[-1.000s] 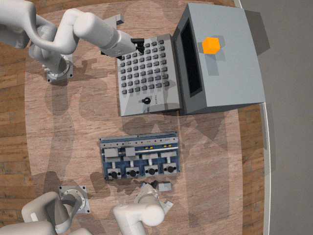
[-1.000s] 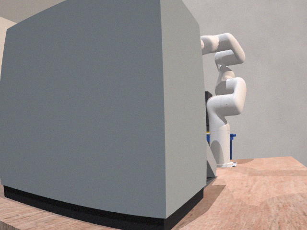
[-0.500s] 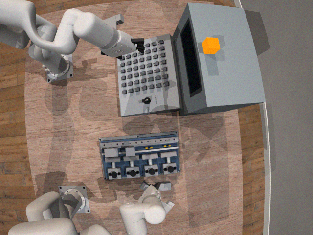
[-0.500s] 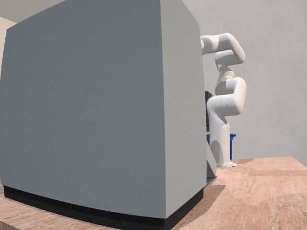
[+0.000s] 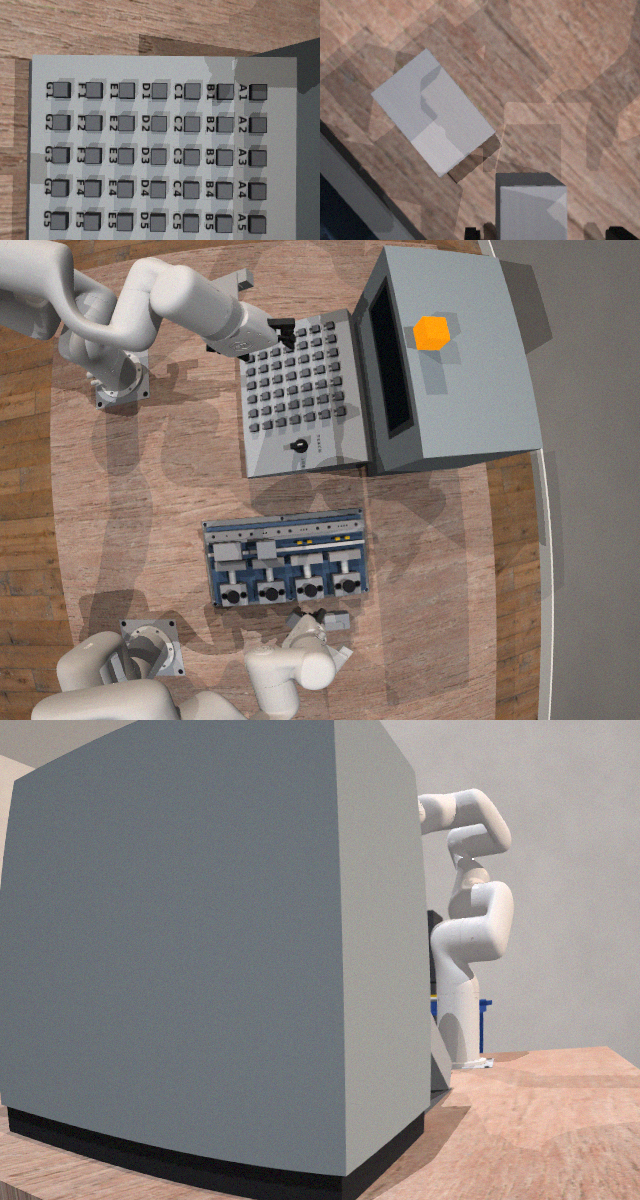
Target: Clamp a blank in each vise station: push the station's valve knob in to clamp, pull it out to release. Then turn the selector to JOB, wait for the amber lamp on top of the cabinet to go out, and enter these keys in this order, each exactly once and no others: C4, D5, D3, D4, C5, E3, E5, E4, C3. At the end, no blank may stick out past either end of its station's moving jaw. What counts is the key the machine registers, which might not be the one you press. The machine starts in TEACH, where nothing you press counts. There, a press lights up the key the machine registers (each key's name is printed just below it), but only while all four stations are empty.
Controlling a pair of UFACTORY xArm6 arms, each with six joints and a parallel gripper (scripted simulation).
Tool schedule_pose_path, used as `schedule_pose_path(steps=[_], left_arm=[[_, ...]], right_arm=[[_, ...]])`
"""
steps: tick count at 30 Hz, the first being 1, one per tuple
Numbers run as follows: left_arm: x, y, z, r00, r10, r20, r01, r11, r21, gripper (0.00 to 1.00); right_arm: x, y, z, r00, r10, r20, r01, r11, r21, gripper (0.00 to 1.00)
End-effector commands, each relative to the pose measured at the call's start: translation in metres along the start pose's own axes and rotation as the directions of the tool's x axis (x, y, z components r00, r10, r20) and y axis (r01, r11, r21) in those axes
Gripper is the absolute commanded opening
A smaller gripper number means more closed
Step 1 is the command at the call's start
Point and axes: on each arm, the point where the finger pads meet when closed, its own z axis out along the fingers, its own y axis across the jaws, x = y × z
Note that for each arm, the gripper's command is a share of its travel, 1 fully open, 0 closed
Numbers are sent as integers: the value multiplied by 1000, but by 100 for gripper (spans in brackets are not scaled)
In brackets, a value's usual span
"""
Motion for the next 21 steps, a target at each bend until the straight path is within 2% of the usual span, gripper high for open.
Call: schedule_pose_path(steps=[1,11,21], left_arm=[[0,2,-2,1000,-1,1,1,1000,-5,100],[0,2,-2,1000,-1,1,1,1000,-5,100],[0,2,-2,1000,-1,1,1,1000,-5,100]], right_arm=[[2,-2,4,1000,0,-4,0,1000,5,69],[2,-2,7,1000,0,-4,0,1000,5,69],[2,-2,25,1000,0,-4,0,1000,5,69]])
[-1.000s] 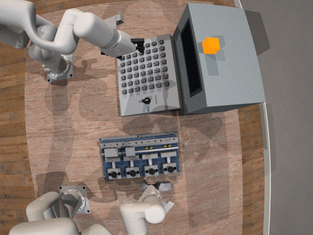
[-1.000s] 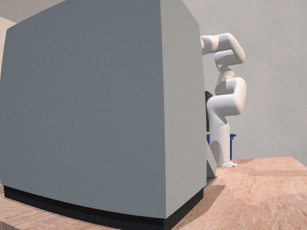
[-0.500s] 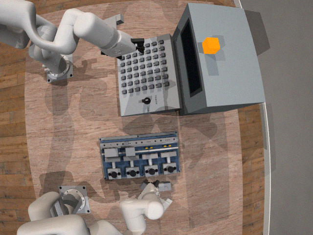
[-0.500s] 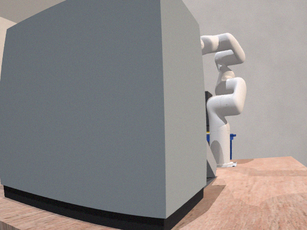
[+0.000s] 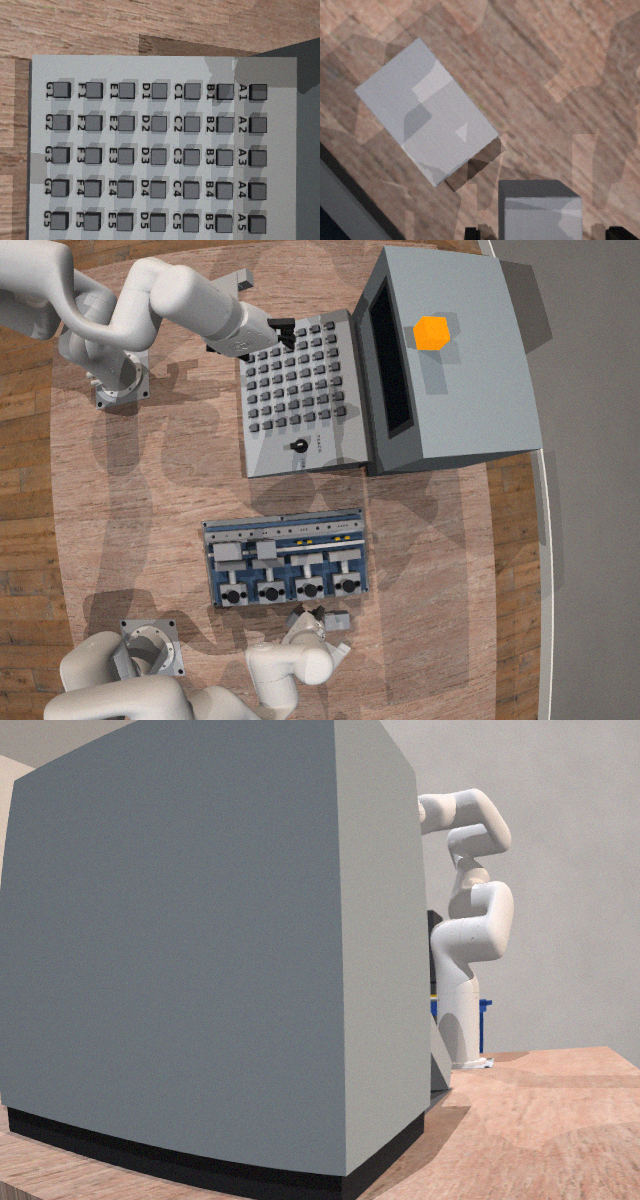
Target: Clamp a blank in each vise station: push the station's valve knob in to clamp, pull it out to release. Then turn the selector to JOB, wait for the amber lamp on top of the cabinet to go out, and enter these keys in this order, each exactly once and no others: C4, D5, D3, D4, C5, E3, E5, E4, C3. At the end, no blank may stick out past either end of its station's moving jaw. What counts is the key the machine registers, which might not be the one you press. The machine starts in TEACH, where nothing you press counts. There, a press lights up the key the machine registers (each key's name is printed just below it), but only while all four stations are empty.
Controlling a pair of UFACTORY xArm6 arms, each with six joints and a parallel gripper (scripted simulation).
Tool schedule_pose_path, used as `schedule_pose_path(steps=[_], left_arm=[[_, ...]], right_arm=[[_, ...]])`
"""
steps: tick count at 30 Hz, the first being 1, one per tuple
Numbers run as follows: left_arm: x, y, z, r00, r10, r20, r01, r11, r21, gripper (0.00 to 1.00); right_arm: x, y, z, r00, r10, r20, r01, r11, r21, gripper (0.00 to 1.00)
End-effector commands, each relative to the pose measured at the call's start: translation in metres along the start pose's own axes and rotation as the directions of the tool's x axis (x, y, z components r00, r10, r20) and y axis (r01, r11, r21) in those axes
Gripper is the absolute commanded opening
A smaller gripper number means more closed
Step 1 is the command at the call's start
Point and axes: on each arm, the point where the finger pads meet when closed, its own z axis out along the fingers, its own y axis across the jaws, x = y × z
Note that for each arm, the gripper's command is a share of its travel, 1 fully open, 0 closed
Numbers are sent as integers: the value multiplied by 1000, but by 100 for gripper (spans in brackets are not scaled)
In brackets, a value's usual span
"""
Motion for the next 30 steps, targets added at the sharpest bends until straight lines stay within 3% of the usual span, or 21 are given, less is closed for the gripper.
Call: schedule_pose_path(steps=[1,6,7,30], left_arm=[[0,2,-2,1000,-1,1,1,1000,-5,100],[0,2,-2,1000,-1,1,1,1000,-5,100],[0,2,-2,1000,-1,1,1,1000,-5,100],[0,2,-2,1000,-1,1,1,1000,-5,100]], right_arm=[[2,-2,3,1000,0,-4,0,1000,5,69],[2,-2,4,1000,0,-4,0,1000,5,69],[2,-2,4,1000,0,-4,0,1000,5,0],[2,-2,1,1000,0,-4,0,1000,5,0]])
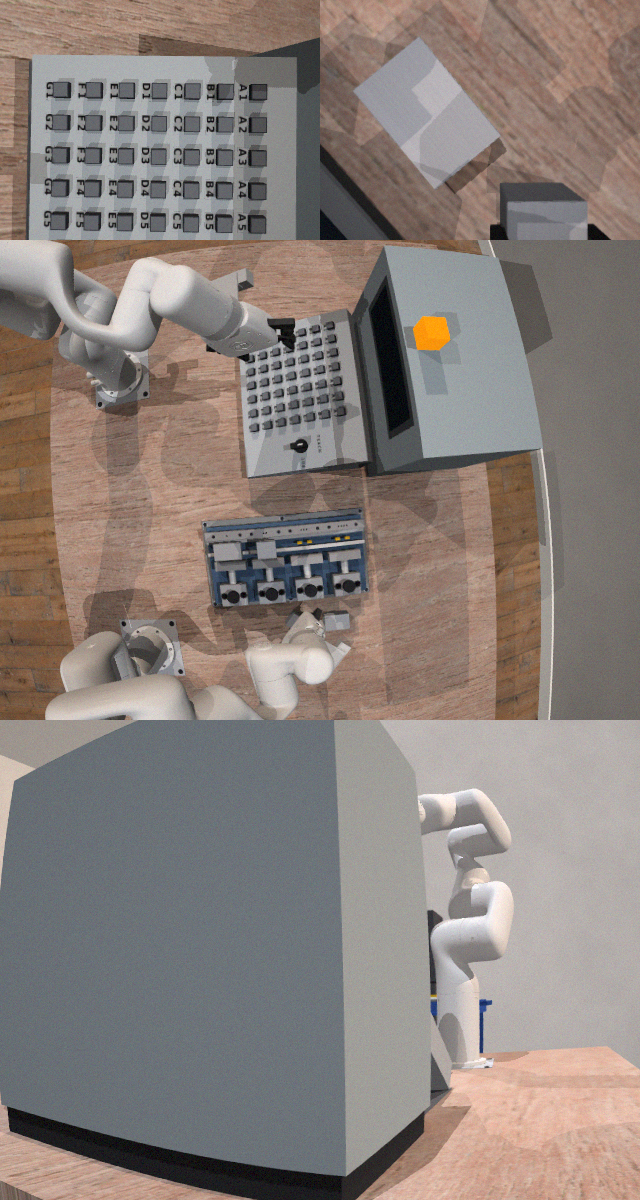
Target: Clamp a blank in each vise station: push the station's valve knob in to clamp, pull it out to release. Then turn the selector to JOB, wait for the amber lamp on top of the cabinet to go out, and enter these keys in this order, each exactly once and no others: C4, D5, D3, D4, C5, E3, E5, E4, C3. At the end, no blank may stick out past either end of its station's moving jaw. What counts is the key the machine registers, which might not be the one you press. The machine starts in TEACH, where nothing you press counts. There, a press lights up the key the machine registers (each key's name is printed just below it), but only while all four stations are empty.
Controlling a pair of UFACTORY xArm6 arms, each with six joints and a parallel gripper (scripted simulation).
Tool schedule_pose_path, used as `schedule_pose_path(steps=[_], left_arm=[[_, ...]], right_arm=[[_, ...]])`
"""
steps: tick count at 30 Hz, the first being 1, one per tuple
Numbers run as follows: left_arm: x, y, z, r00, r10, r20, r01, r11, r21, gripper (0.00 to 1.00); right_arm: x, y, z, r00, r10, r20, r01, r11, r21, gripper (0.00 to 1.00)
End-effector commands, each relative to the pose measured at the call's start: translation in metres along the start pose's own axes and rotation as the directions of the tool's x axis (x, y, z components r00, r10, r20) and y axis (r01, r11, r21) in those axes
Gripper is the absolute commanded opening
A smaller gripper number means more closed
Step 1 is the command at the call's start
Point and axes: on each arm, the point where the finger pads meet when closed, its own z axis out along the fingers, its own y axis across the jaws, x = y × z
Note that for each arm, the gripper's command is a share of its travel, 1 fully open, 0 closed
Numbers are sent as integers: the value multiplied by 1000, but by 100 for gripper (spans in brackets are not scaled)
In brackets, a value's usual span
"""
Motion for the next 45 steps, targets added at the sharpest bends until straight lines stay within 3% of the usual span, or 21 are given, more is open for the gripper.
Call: schedule_pose_path(steps=[1,4,6,10,16,26,36,45], left_arm=[[0,2,-2,1000,-1,1,1,1000,-5,100],[0,2,-2,1000,-1,1,1,1000,-5,100],[0,2,-2,1000,-1,1,1,1000,-5,100],[0,2,-2,1000,-1,1,1,1000,-5,100],[0,2,-2,1000,-1,1,1,1000,-5,100],[0,2,-2,1000,-1,1,1,1000,-5,100],[0,2,-2,1000,-1,1,1,1000,-5,100],[0,2,-2,1000,-1,1,1,1000,-5,100]], right_arm=[[1,-1,-2,1000,0,-3,0,1000,4,0],[1,-1,-5,1000,0,-3,0,1000,4,0],[1,-1,-21,1000,0,-3,0,1000,4,0],[1,-1,-91,1000,0,-3,0,1000,4,0],[1,-1,-165,1000,0,-4,0,1000,4,0],[0,-5,-166,1000,-15,-4,15,1000,4,0],[-9,-28,-167,994,-110,-4,110,994,4,0],[-35,-79,-169,951,-310,-4,310,951,4,0]])
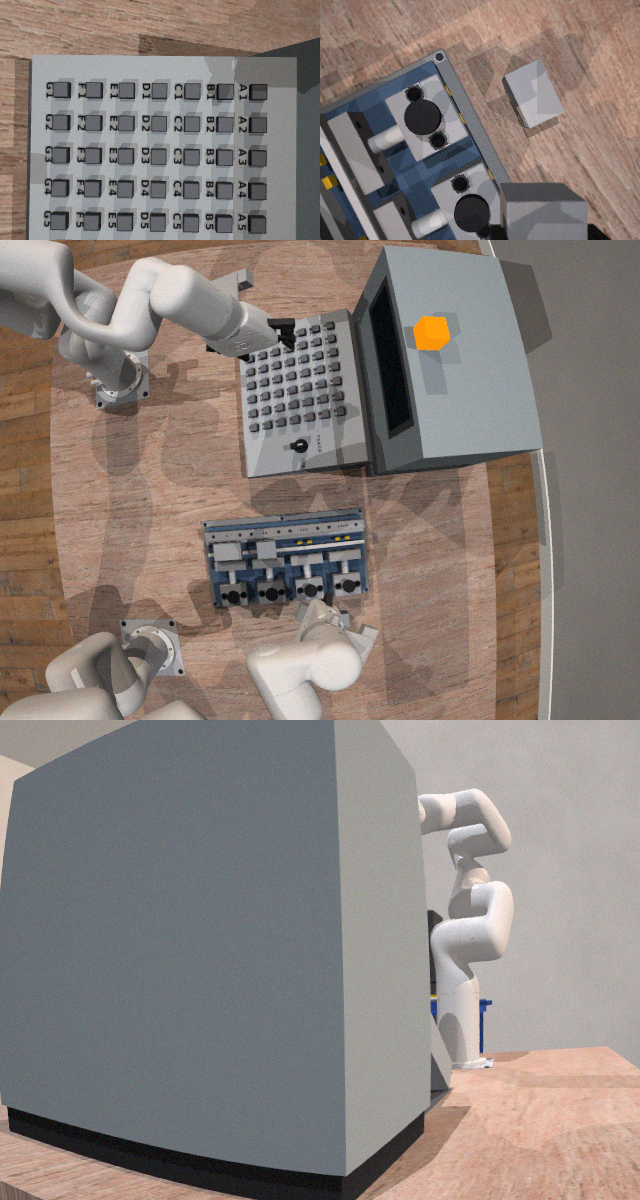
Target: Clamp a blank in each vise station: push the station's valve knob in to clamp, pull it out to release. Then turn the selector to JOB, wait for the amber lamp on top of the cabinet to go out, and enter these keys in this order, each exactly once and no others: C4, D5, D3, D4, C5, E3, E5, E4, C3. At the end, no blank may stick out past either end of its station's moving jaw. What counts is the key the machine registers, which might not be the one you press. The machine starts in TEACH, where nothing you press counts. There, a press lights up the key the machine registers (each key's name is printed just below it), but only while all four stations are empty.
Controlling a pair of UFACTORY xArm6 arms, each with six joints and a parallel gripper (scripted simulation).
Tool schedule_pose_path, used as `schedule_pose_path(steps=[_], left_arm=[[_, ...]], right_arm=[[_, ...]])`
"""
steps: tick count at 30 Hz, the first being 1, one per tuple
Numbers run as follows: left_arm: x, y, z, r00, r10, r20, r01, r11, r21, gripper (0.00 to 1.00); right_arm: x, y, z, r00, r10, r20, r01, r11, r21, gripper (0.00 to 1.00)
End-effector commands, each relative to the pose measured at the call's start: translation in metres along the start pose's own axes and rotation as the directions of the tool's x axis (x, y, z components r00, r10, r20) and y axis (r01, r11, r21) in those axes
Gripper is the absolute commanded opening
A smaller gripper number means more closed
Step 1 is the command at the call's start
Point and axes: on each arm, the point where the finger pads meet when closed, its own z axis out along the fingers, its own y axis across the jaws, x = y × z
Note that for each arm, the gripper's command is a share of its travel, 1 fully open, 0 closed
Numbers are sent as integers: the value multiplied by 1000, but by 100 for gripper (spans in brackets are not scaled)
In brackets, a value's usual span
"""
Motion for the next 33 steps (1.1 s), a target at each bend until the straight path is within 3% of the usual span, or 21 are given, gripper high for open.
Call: schedule_pose_path(steps=[1,6,8,18,33], left_arm=[[0,2,-2,1000,-1,1,1,1000,-5,100],[0,2,-2,1000,-1,1,1,1000,-5,100],[0,2,-2,1000,-1,1,1,1000,-5,100],[0,2,-2,1000,-1,1,1,1000,-5,100],[0,2,-2,1000,-1,1,1,1000,-5,100]], right_arm=[[-6,-28,-2,995,-98,-3,98,995,3,0],[-19,-63,-2,974,-224,-3,224,974,3,0],[-19,-63,-2,974,-224,-3,224,974,3,0],[-45,-113,1,915,-404,-3,404,915,3,0],[-53,-126,2,893,-449,-3,449,893,3,0]])
